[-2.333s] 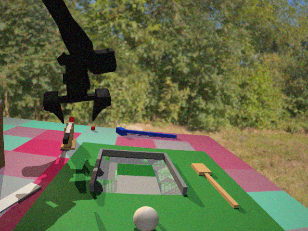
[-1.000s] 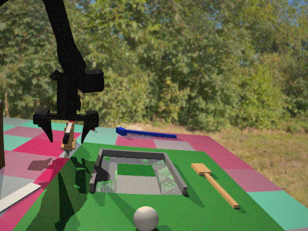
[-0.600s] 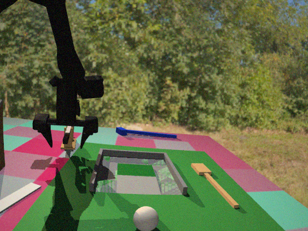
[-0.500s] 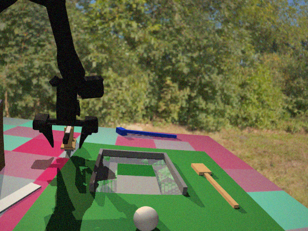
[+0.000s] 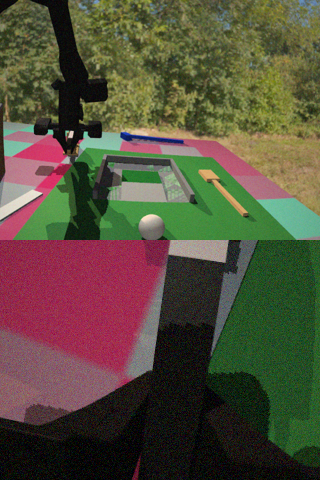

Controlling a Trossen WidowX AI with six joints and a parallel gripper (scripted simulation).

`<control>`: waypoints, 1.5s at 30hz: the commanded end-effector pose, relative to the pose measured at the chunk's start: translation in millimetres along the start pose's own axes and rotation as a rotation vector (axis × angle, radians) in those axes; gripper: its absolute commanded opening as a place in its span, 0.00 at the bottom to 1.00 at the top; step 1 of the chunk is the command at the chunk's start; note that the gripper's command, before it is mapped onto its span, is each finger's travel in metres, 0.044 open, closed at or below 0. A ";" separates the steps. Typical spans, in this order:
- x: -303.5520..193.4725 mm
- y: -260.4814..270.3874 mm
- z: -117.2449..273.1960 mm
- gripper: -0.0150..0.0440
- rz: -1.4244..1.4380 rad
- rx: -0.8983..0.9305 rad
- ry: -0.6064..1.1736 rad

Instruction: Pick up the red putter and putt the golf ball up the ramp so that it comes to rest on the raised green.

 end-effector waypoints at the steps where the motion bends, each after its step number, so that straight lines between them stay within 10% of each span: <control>1: 0.0 -0.4 0.5 0.25 -0.001 -0.002 0.000; 23: 21.6 -4.8 91.4 0.25 -0.015 -0.008 0.003; 45: -144.0 -28.6 156.6 0.25 -0.806 -0.108 0.046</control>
Point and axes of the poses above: the point midway between the two fingers, 35 mm back from their tips, its own z axis back along the fingers, its own y axis across the jaws, x = y × z, the point moved 2 cm from there along z, back along the fingers, and after that the axes turned 2 degrees about z, right-handed, at the moved point
